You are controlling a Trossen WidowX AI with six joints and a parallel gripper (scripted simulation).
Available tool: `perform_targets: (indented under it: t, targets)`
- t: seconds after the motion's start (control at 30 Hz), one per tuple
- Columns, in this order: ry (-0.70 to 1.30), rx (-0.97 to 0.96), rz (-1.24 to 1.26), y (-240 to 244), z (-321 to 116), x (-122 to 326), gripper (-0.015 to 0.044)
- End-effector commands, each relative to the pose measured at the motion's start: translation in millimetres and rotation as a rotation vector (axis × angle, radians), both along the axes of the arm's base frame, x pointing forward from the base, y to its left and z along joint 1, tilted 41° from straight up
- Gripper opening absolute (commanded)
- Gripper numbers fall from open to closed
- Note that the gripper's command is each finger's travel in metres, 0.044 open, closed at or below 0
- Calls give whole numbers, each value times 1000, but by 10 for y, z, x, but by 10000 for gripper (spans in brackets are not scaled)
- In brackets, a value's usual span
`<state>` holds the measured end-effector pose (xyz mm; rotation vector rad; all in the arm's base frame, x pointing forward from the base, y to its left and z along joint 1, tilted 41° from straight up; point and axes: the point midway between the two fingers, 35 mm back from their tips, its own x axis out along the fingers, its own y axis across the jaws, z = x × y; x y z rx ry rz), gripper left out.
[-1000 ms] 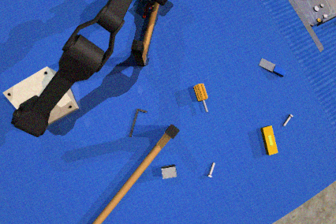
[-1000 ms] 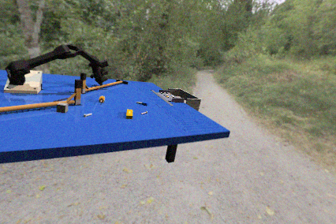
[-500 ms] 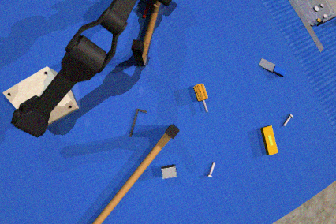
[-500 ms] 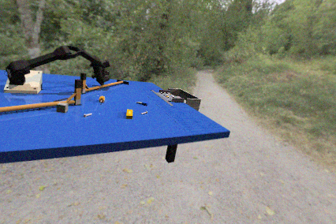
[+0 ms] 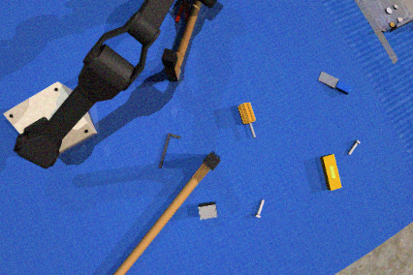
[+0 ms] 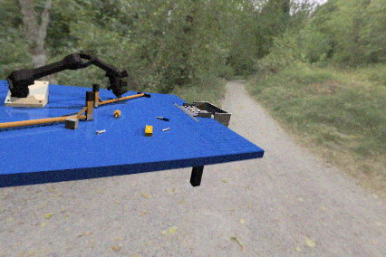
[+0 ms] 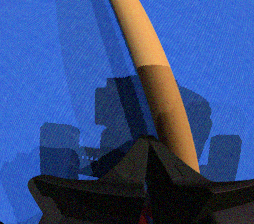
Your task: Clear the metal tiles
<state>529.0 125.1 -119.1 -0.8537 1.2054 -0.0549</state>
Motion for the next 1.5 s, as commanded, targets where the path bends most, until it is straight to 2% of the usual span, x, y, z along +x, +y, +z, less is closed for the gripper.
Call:
perform_targets:
  t: [0.0, 1.27, 1.47]
  targets:
    - [-3, 3, -1, -36, 31, 52, 0]
    - [-5, -1, -1, -257, 213, 305, 0]
    - [-3, -1, 4, -88, 318, 255, 0]
